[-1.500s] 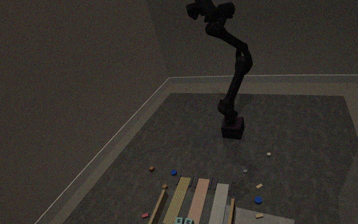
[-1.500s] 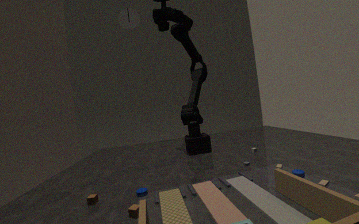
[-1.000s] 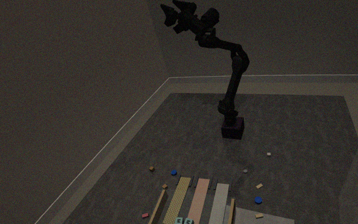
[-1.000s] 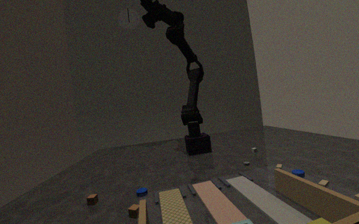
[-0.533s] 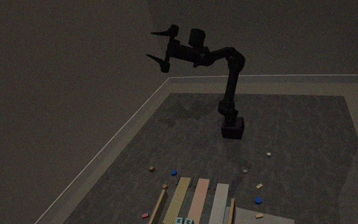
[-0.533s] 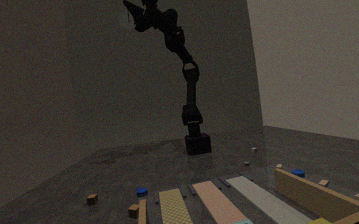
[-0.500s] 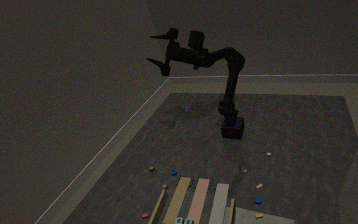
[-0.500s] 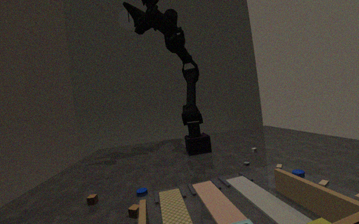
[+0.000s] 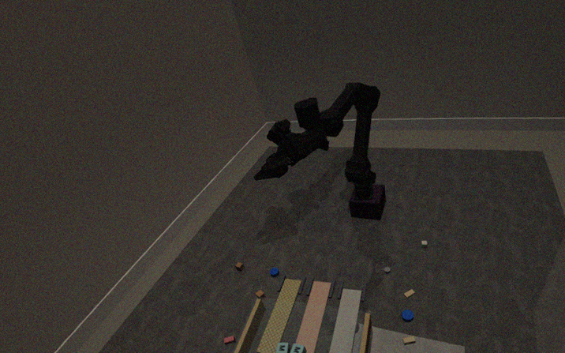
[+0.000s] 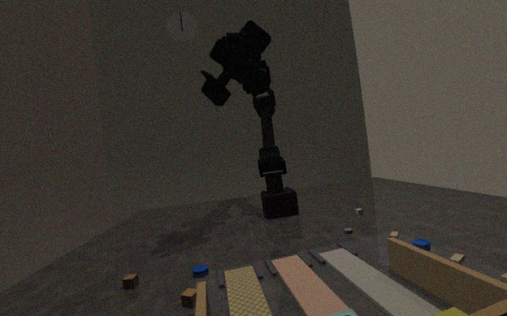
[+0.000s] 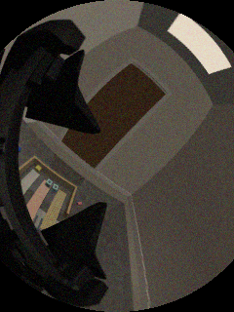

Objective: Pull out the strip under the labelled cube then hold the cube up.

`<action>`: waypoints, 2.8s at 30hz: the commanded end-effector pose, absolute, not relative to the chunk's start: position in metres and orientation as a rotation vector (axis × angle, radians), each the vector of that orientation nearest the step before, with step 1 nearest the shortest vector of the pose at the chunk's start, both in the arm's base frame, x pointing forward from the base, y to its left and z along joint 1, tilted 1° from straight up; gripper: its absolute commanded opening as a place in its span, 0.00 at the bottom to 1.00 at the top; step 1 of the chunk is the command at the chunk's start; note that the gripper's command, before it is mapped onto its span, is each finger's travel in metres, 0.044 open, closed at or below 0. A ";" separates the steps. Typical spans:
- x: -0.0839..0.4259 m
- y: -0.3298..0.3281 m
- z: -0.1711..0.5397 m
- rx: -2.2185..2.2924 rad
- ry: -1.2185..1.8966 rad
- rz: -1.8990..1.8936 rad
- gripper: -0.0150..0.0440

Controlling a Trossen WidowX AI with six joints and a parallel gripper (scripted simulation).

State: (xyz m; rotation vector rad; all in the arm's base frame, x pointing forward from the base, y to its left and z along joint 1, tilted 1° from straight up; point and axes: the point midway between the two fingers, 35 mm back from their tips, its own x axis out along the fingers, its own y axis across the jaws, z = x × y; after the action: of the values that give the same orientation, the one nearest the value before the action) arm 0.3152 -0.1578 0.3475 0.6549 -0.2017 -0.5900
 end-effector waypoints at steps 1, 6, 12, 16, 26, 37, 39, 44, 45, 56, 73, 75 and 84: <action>0.328 -0.130 0.276 0.450 0.102 -0.517 0.93; 0.326 -0.097 0.206 0.235 0.379 -0.381 0.93; 0.311 -0.066 0.147 0.048 0.597 -0.216 0.93; 0.311 -0.066 0.147 0.047 0.597 -0.215 0.93; 0.311 -0.066 0.147 0.047 0.597 -0.215 0.93; 0.349 -0.086 0.105 -0.004 1.056 -0.166 0.44; 0.355 -0.090 0.094 -0.010 1.152 -0.146 0.35; 0.365 -0.100 0.064 -0.015 1.389 -0.083 0.25; 0.366 -0.101 0.057 -0.015 1.436 -0.069 0.25; 0.368 -0.103 0.039 -0.010 1.551 -0.028 0.25; 0.371 -0.102 0.012 -0.010 1.551 -0.028 0.25; 0.371 -0.102 0.009 -0.010 1.551 -0.028 0.25; 0.371 -0.102 -0.006 -0.010 1.551 -0.028 0.25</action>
State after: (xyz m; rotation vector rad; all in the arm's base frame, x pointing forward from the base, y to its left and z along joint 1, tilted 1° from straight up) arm 0.3738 -0.1032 0.0023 -0.0136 1.5435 -0.0346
